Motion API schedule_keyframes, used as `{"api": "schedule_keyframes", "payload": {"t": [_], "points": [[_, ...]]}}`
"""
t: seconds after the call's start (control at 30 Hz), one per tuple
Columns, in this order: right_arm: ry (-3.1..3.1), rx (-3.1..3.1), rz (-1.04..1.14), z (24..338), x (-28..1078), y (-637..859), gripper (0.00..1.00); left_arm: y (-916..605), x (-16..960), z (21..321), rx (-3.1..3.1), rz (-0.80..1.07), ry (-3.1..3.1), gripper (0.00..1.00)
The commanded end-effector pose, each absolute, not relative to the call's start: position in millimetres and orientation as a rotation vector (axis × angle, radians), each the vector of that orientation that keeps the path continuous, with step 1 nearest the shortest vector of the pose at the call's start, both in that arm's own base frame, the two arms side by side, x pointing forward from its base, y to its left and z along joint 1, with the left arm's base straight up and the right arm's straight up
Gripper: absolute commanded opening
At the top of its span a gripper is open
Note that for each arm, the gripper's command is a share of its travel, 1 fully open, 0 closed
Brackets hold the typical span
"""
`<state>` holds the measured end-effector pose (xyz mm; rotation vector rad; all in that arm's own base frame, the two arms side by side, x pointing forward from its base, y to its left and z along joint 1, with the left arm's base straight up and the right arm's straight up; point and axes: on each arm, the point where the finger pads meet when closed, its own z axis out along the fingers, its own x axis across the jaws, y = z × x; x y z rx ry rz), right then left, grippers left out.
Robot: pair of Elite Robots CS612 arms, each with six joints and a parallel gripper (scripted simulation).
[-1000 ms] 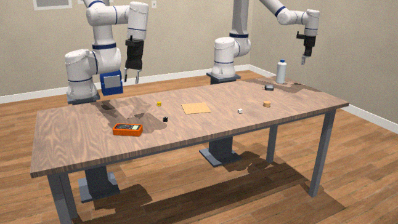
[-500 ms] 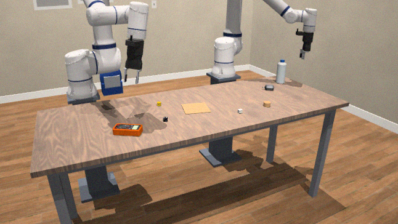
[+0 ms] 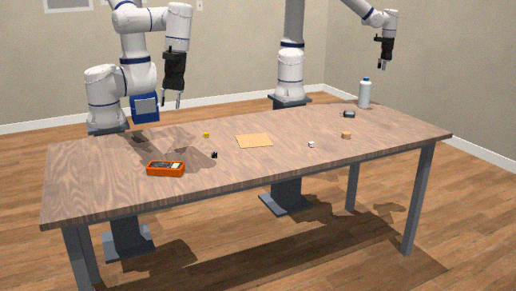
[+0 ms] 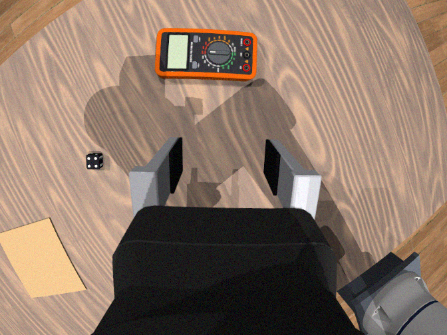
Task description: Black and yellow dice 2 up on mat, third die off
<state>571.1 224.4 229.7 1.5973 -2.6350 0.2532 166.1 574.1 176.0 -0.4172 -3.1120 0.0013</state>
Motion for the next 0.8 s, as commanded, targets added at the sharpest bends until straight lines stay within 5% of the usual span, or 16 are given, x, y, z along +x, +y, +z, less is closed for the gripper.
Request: {"api": "schedule_keyframes", "payload": {"t": [0.0, 0.77], "points": [[-2.636, 1.598, 0.254, 230.6, 571.6, 224.5, 1.00, 592.9, 115.0, 177.0, -0.301, 0.000, -3.127, 1.00], [-2.636, 1.598, 0.254, 230.6, 571.6, 224.5, 1.00, 603.8, 12.5, 177.0, -0.032, 0.000, -3.141, 1.00]]}}
